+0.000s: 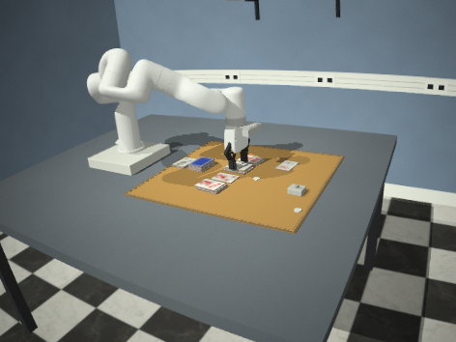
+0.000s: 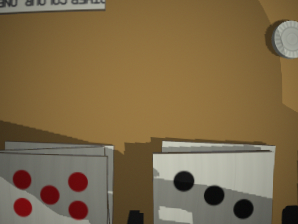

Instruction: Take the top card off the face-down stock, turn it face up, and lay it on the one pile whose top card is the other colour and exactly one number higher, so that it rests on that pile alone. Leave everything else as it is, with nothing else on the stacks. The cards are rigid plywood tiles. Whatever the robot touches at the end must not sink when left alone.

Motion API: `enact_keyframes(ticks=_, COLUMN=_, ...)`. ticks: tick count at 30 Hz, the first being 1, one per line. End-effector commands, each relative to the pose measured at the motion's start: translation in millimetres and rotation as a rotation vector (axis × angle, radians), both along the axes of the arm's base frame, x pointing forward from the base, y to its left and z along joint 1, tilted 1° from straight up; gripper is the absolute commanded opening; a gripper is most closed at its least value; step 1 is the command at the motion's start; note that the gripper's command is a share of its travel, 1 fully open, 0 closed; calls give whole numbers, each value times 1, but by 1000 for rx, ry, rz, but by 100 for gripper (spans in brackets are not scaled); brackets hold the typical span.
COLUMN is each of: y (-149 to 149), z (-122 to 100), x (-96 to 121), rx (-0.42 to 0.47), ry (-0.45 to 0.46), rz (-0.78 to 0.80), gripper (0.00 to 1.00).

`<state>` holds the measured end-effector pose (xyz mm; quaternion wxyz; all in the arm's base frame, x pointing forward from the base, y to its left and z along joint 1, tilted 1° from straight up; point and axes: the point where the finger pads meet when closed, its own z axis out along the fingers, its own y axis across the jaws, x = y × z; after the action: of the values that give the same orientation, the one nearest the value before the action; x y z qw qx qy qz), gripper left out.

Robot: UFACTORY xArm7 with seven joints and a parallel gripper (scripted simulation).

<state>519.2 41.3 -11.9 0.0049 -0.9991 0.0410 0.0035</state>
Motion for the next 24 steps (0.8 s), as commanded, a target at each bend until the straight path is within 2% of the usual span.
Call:
enact_keyframes(ticks=1, y=0, z=2, x=1, rx=1, ry=-4, rz=0, gripper=87)
enact_keyframes(ticks=7, y=0, z=4, x=1, rx=1, ry=-4, rz=0, gripper=87)
enact_keyframes(ticks=16, y=0, z=23, x=2, rx=1, ry=-4, rz=0, gripper=87)
enact_keyframes(ticks=24, y=0, z=62, x=2, rx=1, ry=-4, rz=0, gripper=87)
